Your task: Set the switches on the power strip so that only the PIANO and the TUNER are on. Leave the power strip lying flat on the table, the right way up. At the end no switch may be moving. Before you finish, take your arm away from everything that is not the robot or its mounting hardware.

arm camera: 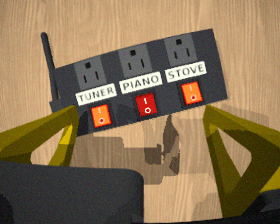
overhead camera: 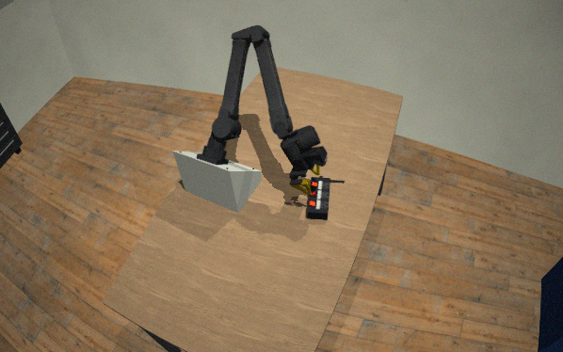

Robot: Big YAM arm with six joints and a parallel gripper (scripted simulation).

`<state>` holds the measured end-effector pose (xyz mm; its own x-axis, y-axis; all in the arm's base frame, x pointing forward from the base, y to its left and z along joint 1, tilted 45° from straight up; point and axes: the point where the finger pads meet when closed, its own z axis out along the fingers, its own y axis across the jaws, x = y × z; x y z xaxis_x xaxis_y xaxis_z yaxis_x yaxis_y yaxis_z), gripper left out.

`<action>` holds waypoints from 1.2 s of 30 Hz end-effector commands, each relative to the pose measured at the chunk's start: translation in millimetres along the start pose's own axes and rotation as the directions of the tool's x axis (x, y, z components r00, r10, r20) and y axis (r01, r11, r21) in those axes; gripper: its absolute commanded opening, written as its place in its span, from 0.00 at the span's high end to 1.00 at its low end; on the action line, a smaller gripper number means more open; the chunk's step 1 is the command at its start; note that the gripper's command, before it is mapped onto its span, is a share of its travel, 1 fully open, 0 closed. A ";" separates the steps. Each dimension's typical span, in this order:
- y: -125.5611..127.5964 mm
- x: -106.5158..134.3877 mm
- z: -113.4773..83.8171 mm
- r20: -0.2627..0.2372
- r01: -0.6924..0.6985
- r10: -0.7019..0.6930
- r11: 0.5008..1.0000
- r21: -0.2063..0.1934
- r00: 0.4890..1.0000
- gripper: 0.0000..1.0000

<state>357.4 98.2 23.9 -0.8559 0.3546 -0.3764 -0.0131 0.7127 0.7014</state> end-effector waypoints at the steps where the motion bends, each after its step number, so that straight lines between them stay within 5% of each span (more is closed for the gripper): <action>1: 1.7 -12.1 -4.1 0.028 0.020 -0.020 1.000 -0.004 0.999 0.00; 9: -3.2 -23.0 -0.5 0.000 0.009 -0.009 1.000 0.012 1.000 0.00; 20: -5.2 -70.2 -16.4 -0.245 0.022 -0.010 0.999 0.048 0.969 0.00; 32: 14.0 -104.3 -55.2 -0.409 -0.001 0.004 1.000 0.007 0.913 0.00; 36: 24.3 -101.4 -52.1 -0.438 0.014 -0.015 1.000 -0.007 0.899 0.00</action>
<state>407.4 47.1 103.3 -0.9933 0.1055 -0.0467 0.0427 0.7117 0.7012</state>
